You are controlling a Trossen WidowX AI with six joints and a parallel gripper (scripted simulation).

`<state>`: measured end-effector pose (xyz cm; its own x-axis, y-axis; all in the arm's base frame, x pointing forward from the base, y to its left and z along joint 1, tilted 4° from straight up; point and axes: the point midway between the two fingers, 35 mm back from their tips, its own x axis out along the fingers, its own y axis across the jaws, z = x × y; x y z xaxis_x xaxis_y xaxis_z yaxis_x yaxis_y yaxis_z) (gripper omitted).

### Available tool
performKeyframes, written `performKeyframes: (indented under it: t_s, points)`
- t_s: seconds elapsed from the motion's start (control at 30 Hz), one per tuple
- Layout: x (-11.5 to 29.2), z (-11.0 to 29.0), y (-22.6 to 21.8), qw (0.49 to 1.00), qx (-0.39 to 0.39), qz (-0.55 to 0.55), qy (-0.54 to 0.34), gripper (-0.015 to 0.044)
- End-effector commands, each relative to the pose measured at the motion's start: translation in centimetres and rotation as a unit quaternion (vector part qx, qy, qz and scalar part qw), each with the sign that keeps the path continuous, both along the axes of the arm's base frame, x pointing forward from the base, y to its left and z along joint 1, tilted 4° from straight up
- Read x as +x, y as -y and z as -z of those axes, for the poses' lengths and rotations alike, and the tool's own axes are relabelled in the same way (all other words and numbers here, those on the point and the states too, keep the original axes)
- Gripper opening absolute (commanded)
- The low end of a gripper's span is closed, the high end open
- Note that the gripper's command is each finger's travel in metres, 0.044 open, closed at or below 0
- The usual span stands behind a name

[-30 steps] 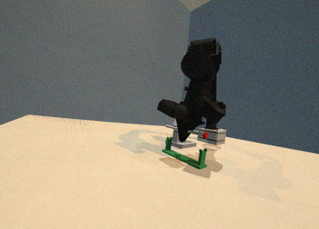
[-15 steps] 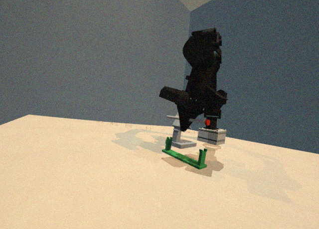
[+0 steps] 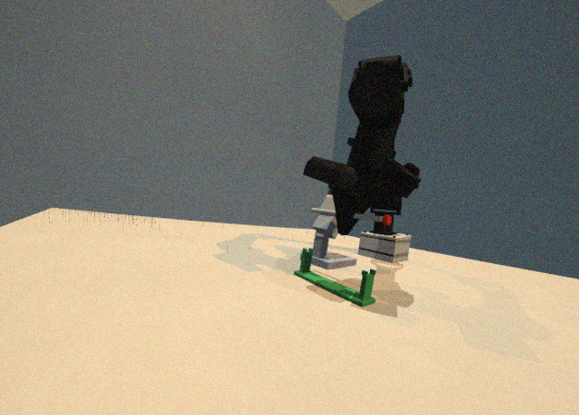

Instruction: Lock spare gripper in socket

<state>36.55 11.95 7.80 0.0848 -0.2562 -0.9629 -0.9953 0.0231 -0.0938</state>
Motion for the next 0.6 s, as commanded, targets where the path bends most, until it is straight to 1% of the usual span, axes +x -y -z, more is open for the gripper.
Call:
performKeyframes:
  t_s: [0.0, 0.57]
  points:
    - [-1.0, -0.4, -0.2, 1.0, 0.002, -0.001, 0.003, 0.0]
    - [-6.2, -0.9, -0.6, 1.0, 0.002, -0.015, 0.0, 0.0]
